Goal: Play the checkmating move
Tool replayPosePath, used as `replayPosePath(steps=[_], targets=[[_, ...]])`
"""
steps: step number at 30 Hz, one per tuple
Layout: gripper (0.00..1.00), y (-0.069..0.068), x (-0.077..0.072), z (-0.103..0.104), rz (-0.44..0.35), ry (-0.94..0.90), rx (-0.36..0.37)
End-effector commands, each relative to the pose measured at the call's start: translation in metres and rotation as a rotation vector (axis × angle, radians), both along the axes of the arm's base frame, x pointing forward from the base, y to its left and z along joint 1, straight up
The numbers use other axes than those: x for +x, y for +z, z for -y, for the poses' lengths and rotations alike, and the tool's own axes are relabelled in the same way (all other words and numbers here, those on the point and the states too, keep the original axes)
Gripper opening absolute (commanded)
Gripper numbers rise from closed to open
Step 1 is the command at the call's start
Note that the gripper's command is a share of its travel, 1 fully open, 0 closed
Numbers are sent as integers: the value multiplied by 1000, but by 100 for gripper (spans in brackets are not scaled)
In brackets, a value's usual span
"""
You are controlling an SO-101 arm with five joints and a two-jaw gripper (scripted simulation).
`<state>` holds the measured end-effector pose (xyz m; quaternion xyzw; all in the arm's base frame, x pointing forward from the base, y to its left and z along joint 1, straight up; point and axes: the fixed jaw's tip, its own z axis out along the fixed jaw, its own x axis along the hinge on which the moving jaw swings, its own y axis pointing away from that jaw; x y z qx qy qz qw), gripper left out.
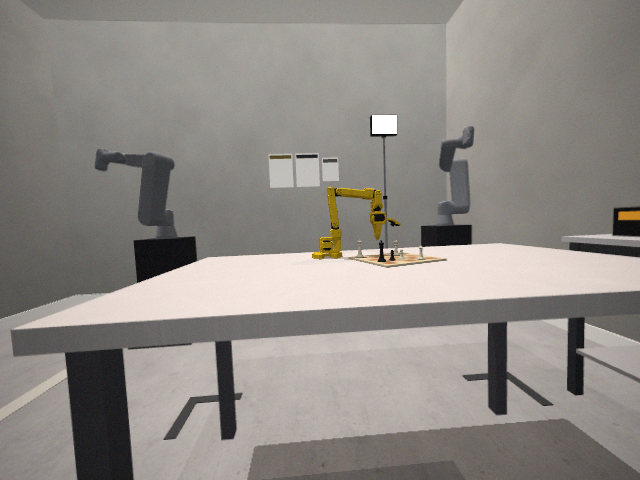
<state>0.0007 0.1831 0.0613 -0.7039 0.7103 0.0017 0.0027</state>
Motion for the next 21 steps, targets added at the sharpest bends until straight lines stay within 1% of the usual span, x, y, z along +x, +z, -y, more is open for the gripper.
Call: replayPosePath(steps=[1, 4, 7, 15, 18, 21], targets=[[0, 19, -2, -1, 0, 15, 17], [0, 28, -2, -1, 0, 14, 29], [0, 32, -2, -1, 1, 14, 40], [0, 34, -1, -1, 1, 11, 46], [2, 35, 4, -9, 3, -20, 76], [5, 39, 16, -23, 9, -86, 138]])
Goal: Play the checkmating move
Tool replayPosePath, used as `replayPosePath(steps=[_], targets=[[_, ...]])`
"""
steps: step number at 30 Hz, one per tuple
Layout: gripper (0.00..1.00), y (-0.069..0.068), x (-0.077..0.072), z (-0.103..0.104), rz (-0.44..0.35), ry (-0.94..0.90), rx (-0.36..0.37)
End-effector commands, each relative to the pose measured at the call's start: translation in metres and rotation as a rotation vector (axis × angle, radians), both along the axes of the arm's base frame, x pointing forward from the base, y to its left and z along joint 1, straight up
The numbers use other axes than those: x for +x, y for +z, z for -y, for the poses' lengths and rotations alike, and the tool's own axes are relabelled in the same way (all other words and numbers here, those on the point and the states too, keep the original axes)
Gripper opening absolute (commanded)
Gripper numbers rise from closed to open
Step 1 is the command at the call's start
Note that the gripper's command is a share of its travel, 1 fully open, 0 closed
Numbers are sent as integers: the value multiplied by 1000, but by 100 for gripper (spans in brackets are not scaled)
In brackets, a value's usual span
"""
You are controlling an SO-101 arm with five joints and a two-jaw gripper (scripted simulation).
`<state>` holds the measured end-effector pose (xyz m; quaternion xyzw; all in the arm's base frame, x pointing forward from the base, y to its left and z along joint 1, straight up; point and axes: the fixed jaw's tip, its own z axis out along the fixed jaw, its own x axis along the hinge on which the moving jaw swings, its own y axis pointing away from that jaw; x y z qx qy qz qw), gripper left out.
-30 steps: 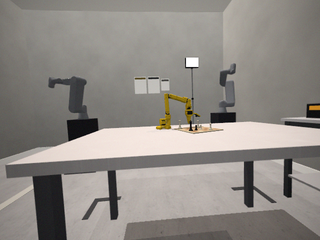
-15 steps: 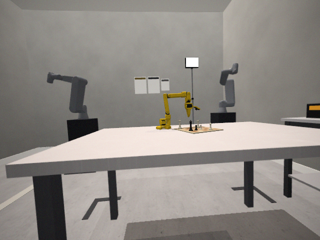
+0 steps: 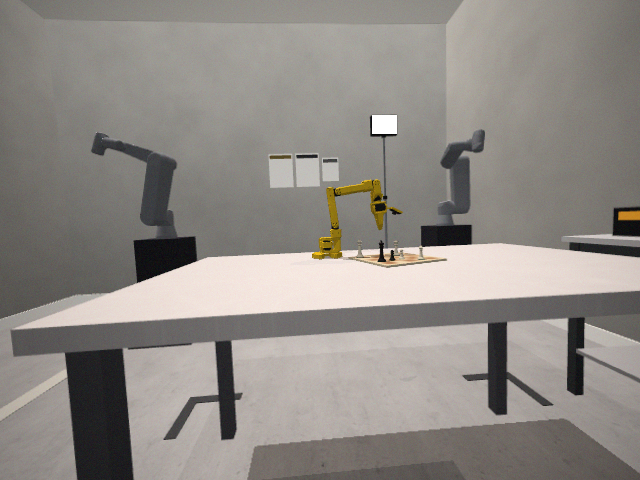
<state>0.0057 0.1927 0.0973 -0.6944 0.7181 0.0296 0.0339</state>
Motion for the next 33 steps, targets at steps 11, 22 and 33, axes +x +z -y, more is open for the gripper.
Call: replayPosePath(steps=[11, 22, 33], targets=[[12, 14, 44, -43, 21, -212, 198], [12, 12, 45, -43, 22, -215, 199], [12, 7, 46, -43, 22, -220, 199]])
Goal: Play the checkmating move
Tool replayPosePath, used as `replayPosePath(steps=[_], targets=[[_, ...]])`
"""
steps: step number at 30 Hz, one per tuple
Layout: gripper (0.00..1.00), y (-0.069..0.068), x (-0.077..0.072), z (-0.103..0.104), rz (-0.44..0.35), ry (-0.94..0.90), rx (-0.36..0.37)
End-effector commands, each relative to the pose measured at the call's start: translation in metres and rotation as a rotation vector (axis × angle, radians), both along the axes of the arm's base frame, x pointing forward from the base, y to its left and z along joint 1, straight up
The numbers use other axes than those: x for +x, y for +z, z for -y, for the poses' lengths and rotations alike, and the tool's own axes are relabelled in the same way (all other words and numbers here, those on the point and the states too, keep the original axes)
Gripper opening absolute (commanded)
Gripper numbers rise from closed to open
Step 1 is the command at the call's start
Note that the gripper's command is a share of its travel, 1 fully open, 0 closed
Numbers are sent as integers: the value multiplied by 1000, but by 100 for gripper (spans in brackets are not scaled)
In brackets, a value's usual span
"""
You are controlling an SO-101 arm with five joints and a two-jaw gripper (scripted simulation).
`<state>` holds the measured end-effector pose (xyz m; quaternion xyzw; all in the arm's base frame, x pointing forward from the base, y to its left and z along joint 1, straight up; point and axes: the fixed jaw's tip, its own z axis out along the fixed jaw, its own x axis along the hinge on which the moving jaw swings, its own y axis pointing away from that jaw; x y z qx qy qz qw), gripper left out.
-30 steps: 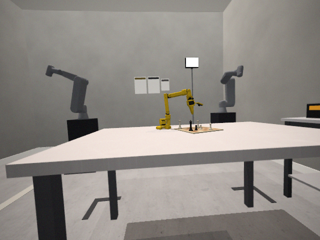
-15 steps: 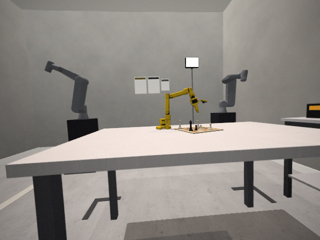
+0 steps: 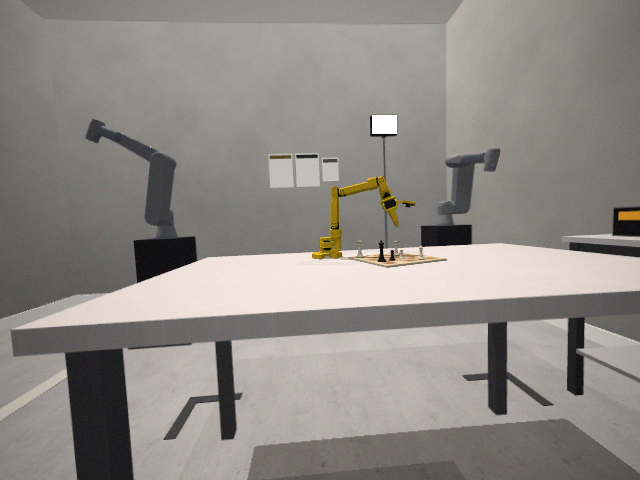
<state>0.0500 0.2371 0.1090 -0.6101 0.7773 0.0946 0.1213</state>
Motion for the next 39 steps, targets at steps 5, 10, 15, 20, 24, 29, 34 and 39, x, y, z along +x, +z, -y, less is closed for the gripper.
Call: replayPosePath(steps=[5, 10, 15, 20, 24, 29, 34, 39], targets=[[12, -6, 1, 3, -8, -15, -18], [12, -8, 1, 4, -8, -15, -19], [12, -8, 1, 5, -8, -15, -19], [12, -9, 1, 5, -8, -15, -19], [12, -12, 1, 4, -8, -15, -19], [12, -15, 1, 4, -8, -15, -18], [12, -25, 1, 4, -8, -15, -18], [12, -38, 1, 4, -8, -15, -18]])
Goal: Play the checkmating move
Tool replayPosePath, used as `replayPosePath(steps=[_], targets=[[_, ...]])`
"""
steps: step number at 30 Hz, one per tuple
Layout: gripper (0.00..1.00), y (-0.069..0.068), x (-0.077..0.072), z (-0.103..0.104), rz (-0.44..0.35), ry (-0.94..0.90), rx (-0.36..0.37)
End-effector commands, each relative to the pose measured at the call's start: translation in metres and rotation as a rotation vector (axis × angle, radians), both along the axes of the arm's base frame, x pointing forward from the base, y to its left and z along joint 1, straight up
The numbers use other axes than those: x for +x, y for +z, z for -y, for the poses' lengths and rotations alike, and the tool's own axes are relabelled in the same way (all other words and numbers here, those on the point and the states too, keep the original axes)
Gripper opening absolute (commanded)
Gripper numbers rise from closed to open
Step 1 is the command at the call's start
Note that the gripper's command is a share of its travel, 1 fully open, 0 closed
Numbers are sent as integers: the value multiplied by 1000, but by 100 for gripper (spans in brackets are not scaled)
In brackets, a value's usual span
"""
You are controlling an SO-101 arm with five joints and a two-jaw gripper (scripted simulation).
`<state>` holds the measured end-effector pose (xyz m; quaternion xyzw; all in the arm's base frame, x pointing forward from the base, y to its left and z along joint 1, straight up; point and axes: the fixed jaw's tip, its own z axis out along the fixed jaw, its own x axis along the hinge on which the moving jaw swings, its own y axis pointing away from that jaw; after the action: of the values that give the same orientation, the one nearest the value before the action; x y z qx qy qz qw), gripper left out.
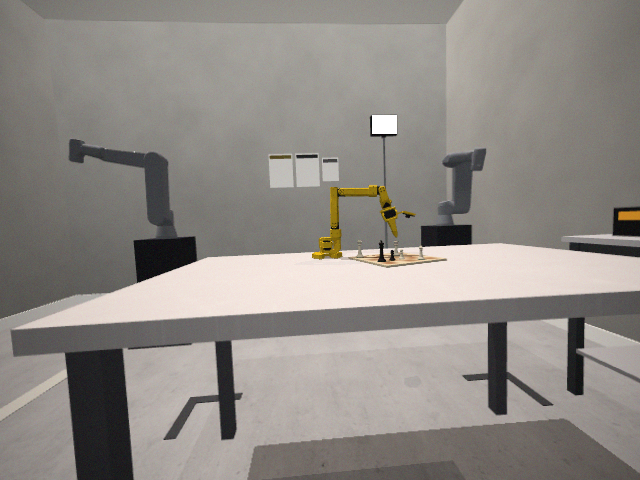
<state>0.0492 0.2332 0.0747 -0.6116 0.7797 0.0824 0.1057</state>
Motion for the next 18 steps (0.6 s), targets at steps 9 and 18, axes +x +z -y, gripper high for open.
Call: replayPosePath(steps=[9, 18], targets=[[12, -23, 2, -1, 2, -14, 20], [12, -41, 2, -1, 2, -14, 20]])
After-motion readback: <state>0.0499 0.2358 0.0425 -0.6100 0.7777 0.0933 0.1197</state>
